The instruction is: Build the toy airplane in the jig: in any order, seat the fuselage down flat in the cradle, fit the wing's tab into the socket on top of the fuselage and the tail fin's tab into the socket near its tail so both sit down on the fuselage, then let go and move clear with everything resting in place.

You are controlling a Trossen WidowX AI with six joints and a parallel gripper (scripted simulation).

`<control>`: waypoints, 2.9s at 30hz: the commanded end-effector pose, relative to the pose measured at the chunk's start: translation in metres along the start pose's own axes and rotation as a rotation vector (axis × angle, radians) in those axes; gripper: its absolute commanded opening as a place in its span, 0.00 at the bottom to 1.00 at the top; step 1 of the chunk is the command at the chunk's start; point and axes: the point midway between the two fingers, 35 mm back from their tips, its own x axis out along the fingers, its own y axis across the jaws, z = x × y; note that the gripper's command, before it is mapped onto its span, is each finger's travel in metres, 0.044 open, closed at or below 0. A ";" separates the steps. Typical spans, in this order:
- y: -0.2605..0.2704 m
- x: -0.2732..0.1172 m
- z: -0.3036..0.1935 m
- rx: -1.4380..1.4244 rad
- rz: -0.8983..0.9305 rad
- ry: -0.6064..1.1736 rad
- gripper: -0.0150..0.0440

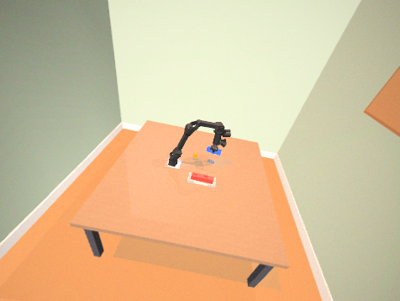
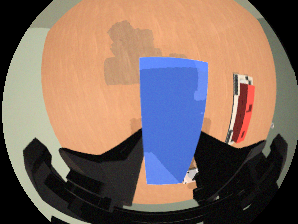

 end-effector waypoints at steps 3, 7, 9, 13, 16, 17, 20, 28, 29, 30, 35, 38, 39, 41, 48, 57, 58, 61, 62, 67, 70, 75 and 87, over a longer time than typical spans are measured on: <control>-0.001 -0.020 -0.004 -0.005 0.006 0.000 0.25; -0.003 -0.021 -0.004 0.007 0.006 0.001 0.25; -0.008 -0.020 -0.001 0.039 0.005 0.001 0.25; -0.020 -0.018 0.004 0.110 0.004 0.001 0.25; -0.030 -0.016 0.007 0.163 0.003 0.000 0.25; -0.033 -0.016 0.008 0.181 0.003 0.000 0.25; -0.042 -0.014 0.011 0.234 0.002 0.000 0.25; -0.067 -0.010 0.018 0.377 -0.001 -0.002 0.25; -0.070 -0.009 0.018 0.395 -0.001 -0.002 0.25; -0.073 -0.009 0.019 0.413 -0.001 -0.002 0.25; -0.090 -0.006 0.022 0.503 -0.002 -0.003 0.25; -0.099 -0.004 0.023 0.557 -0.003 -0.003 0.25; -0.102 -0.004 0.023 0.575 -0.004 -0.003 0.25; -0.109 -0.003 0.024 0.612 -0.004 -0.004 0.25; -0.130 0.001 0.025 0.731 -0.006 -0.008 0.25; -0.155 0.006 0.026 0.875 -0.010 -0.017 0.25; -0.159 0.006 0.025 0.894 -0.010 -0.017 0.25; -0.168 0.008 0.024 0.948 -0.011 -0.016 0.25; -0.172 0.008 0.024 0.967 -0.011 -0.016 0.25; -0.187 0.011 0.021 1.058 -0.012 -0.016 0.25; -0.197 0.013 0.020 1.112 -0.012 -0.015 0.25; -0.212 0.016 0.016 1.204 -0.013 -0.014 0.25; -0.248 0.022 0.004 1.423 -0.014 -0.012 0.25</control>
